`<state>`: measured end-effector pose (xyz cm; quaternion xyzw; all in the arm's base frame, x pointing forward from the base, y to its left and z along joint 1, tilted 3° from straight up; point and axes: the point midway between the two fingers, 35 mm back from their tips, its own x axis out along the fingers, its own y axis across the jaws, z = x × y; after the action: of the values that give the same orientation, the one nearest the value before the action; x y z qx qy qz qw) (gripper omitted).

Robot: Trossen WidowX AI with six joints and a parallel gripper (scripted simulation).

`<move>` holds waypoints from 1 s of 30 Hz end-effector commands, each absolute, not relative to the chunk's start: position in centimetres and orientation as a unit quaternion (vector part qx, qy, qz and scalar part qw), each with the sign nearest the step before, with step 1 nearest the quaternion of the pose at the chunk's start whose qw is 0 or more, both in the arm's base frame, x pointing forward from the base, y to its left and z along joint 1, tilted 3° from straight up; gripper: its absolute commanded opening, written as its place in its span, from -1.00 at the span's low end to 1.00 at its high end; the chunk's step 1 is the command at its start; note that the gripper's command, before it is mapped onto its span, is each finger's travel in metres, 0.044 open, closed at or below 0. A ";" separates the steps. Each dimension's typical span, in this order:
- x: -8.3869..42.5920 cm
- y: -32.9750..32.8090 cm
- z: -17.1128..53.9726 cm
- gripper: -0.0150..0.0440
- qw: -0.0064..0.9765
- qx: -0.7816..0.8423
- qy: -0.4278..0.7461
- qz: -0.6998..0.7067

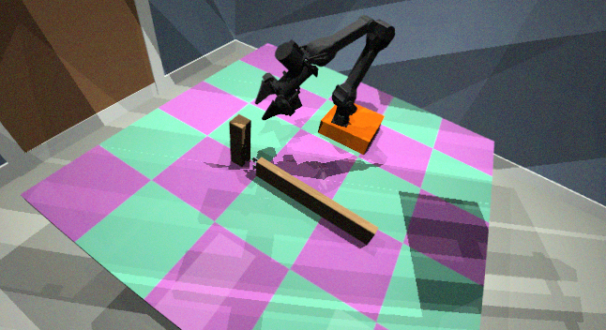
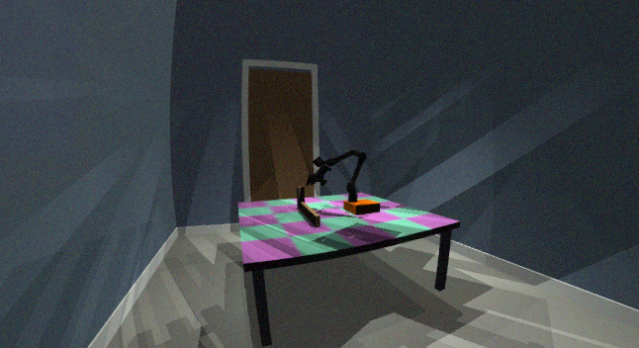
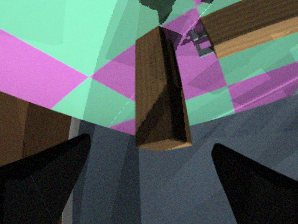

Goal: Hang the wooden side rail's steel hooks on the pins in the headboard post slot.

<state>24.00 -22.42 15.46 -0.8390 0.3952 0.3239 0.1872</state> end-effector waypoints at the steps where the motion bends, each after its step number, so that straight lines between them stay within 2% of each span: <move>1: 24.3 -19.7 11.7 1.00 0.177 -0.822 0.361 0.403; 24: 24.4 -19.2 11.1 1.00 0.179 -0.817 0.357 0.415; 30: 24.8 -18.9 10.6 1.00 0.329 -0.761 0.455 0.326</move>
<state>24.70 -19.06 11.10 -0.7892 0.4164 0.3610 0.2709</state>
